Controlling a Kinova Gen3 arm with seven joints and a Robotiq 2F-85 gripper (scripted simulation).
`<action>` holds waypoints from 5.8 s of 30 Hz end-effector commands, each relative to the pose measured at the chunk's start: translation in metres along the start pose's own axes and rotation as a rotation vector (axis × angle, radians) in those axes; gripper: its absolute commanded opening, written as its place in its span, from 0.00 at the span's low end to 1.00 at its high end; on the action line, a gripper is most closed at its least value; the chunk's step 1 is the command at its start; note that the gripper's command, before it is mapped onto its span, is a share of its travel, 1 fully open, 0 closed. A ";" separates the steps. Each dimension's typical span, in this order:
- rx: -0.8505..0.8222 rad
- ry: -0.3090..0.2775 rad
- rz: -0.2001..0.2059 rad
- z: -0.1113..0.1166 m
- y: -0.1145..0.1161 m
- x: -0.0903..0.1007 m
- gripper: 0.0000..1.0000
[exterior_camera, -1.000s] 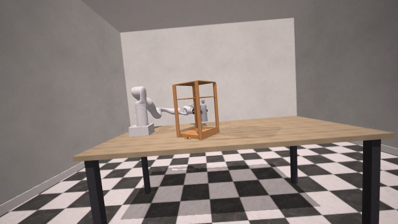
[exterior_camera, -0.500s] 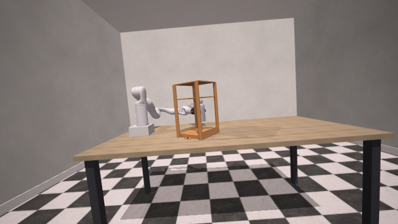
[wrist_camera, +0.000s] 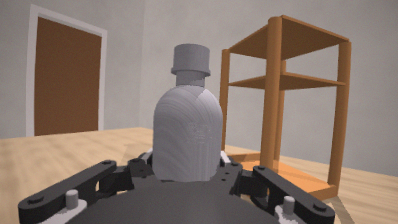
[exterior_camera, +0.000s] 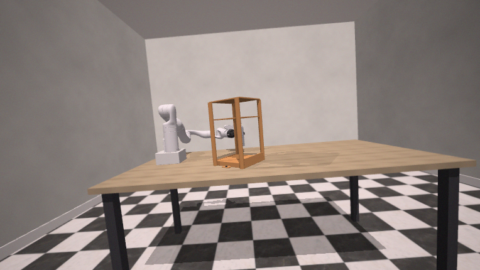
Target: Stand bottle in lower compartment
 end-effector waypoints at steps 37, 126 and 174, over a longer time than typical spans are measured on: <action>-0.002 -0.001 0.009 0.001 0.005 0.009 0.00; -0.002 -0.001 0.009 0.010 0.186 -0.042 0.00; -0.002 -0.001 0.009 0.015 0.276 -0.067 0.00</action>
Point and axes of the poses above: the point where the finger pads meet when closed, its own x axis back along the fingers, its own y axis across the jaws, z = x × y, the point moved 6 cm from there along x, back along the fingers, and after that the axes turned 3 degrees about -x, right-handed, at the moved point
